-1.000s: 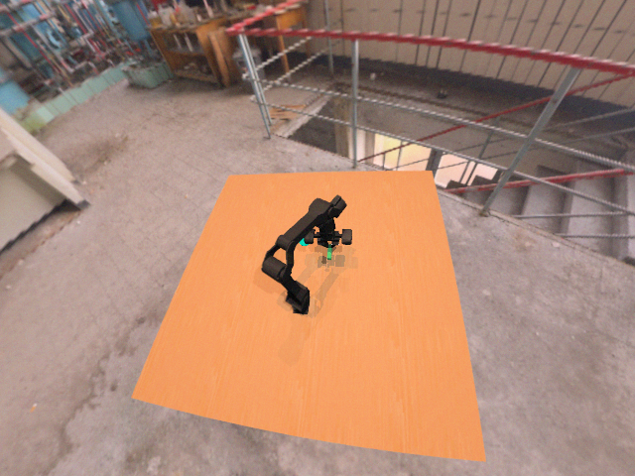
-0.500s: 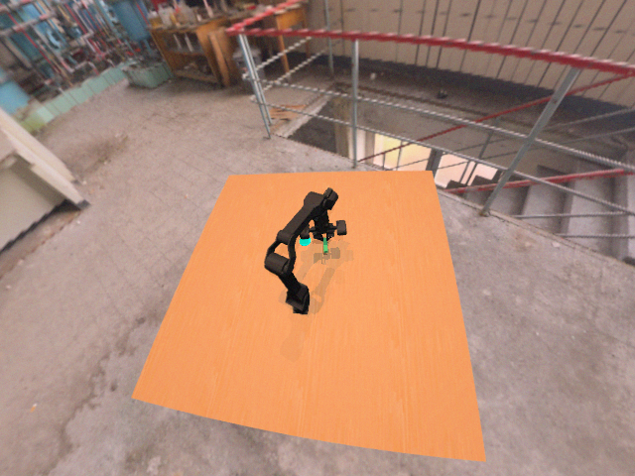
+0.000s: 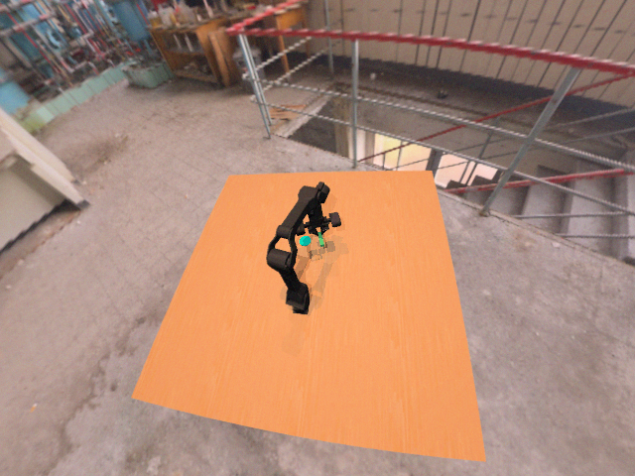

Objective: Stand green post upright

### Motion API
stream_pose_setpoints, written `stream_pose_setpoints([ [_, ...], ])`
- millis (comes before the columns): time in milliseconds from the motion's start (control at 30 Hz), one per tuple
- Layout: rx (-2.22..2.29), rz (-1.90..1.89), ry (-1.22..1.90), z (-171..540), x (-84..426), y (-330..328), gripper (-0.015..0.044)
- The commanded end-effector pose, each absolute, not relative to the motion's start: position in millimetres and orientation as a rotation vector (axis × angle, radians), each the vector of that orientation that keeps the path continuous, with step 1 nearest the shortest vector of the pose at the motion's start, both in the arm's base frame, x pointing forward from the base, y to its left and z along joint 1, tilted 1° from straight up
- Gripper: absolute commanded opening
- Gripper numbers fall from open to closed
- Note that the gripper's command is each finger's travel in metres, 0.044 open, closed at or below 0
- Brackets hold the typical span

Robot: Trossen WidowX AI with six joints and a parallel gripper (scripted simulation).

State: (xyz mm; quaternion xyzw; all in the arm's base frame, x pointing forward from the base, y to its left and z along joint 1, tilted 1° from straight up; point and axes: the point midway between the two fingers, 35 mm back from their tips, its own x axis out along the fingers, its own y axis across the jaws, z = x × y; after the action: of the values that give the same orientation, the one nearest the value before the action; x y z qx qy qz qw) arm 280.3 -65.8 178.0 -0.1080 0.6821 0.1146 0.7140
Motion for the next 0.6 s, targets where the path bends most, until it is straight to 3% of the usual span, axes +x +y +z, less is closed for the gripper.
stream_pose_setpoints([
  [0, -0.280, 0.294, 1.509, 179.6, 287.7, -57.3, 0.0023],
  [567, -0.423, 0.434, 1.491, 183.8, 311.5, -21.1, 0.0023],
])
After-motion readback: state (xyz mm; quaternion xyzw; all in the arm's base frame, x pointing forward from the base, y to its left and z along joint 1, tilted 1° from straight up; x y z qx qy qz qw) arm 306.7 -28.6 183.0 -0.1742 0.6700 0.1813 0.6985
